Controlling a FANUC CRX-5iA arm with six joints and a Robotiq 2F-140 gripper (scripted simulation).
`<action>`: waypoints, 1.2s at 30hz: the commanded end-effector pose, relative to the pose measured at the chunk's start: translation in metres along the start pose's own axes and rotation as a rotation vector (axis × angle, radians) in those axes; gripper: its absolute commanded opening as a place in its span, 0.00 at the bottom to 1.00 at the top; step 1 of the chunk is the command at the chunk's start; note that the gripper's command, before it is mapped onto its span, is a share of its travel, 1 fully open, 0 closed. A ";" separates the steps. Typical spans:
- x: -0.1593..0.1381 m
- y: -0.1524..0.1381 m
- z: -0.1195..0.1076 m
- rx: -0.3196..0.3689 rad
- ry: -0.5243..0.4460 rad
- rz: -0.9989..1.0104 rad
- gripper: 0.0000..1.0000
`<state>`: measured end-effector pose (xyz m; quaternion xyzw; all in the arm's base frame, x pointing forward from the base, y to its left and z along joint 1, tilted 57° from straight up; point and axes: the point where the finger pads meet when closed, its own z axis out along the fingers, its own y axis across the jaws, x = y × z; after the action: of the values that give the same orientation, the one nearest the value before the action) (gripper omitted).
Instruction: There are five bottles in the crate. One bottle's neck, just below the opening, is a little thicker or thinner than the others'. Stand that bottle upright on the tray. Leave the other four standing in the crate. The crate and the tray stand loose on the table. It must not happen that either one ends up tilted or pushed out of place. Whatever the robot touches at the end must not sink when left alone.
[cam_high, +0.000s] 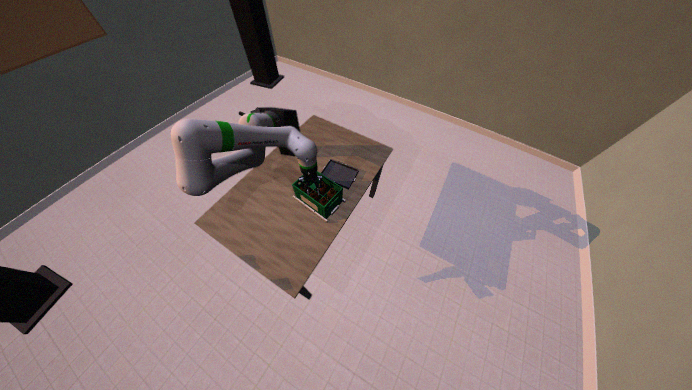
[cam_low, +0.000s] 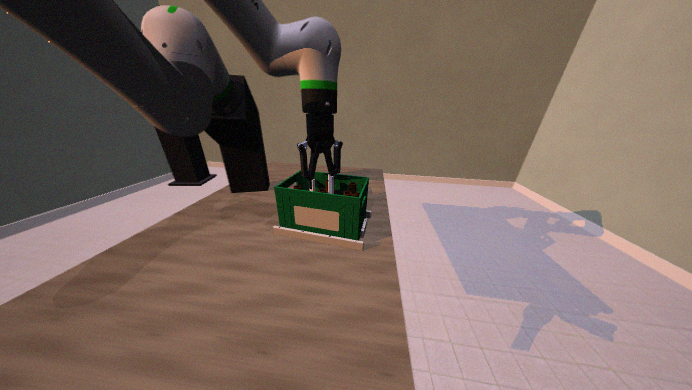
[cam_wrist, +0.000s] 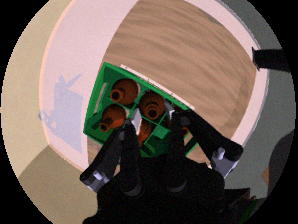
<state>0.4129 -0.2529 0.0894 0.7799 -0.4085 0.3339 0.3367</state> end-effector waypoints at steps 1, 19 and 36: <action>0.000 0.000 -0.002 0.001 0.001 0.000 0.44; 0.000 0.000 -0.037 0.001 0.001 0.000 0.44; 0.000 0.000 -0.080 0.001 0.001 0.000 0.44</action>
<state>0.3946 -0.1926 0.1308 0.7802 -0.4082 0.3339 0.3365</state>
